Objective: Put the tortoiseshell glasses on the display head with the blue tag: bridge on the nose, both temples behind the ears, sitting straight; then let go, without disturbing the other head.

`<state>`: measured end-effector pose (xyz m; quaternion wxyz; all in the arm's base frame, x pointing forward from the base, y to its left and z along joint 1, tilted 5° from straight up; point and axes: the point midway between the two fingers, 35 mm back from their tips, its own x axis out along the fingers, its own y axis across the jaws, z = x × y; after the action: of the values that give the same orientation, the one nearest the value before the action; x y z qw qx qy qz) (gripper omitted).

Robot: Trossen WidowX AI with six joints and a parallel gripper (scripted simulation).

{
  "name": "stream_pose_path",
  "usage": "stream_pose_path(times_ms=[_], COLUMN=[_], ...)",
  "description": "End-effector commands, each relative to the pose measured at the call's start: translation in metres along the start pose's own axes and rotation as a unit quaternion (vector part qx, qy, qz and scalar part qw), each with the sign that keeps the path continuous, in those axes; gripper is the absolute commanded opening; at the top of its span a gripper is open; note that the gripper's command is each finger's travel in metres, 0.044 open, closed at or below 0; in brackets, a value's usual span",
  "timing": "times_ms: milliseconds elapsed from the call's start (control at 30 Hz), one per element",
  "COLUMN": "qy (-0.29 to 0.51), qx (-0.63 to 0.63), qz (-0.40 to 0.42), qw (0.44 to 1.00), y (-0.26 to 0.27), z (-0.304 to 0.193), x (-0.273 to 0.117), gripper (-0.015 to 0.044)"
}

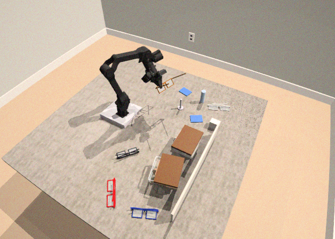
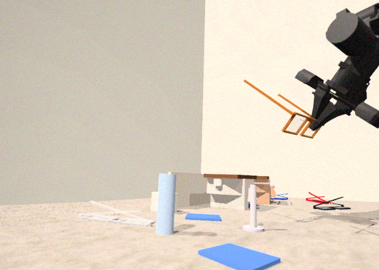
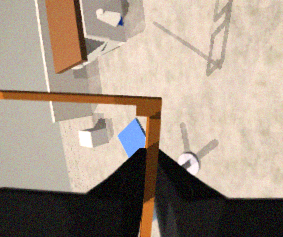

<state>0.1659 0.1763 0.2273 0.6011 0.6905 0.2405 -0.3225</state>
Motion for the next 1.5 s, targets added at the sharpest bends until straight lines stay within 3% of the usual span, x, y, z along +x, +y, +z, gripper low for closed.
stream_pose_path(times_ms=[0, 900, 1467], qy=[0.000, -0.001, -0.071], qx=[-0.003, -0.004, -0.063], qz=[-0.001, -0.002, -0.077], qw=[1.000, 1.000, 0.992], y=[0.000, 0.000, 0.014], z=[0.000, 0.000, 0.028], x=[0.000, 0.000, 0.040], gripper=[0.0000, 0.0000, 0.0000])
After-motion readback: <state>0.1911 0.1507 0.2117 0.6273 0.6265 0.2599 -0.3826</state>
